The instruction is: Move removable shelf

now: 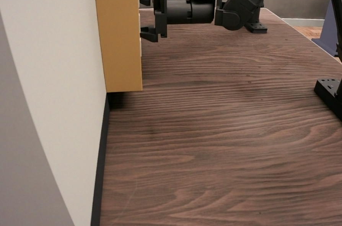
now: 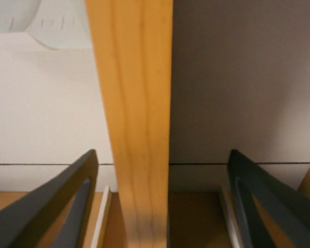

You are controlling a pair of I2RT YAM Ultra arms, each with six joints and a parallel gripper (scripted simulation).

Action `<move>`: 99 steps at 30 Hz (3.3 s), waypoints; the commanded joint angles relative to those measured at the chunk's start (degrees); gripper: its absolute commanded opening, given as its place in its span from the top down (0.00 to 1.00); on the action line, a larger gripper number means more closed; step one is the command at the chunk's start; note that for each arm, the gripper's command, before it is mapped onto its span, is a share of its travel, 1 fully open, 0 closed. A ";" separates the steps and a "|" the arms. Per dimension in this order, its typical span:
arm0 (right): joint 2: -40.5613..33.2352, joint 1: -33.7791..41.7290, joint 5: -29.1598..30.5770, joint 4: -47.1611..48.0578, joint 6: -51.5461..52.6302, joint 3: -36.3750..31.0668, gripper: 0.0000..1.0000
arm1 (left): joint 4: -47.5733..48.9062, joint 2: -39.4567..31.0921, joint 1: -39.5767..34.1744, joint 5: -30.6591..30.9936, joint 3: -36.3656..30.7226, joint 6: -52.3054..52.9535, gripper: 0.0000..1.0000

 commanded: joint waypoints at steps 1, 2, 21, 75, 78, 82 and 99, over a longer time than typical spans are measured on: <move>0.23 -0.57 -0.37 -1.37 0.25 1.55 0.24 | -1.01 0.33 0.59 0.40 2.05 0.05 0.24; 0.23 -0.57 -0.37 -1.37 0.25 1.55 0.27 | -1.01 0.33 0.59 0.40 2.05 0.05 0.27; 0.23 -0.57 -0.37 -1.37 0.25 1.55 0.64 | -1.01 0.33 0.59 0.40 2.05 0.05 0.64; -1.39 -0.57 -0.37 -3.77 0.20 2.45 1.00 | -3.37 -1.41 0.58 0.40 2.78 0.09 1.00; -1.72 -0.57 -0.37 -4.31 0.20 2.65 1.00 | -3.88 -1.77 0.58 0.40 2.93 0.09 1.00; -2.16 -0.57 -0.37 -5.00 0.20 2.91 1.00 | -4.56 -2.24 0.58 0.40 3.15 0.10 1.00; -3.62 -0.56 -0.36 -7.51 0.21 3.90 1.00 | -7.02 -3.82 0.57 0.37 3.97 0.08 1.00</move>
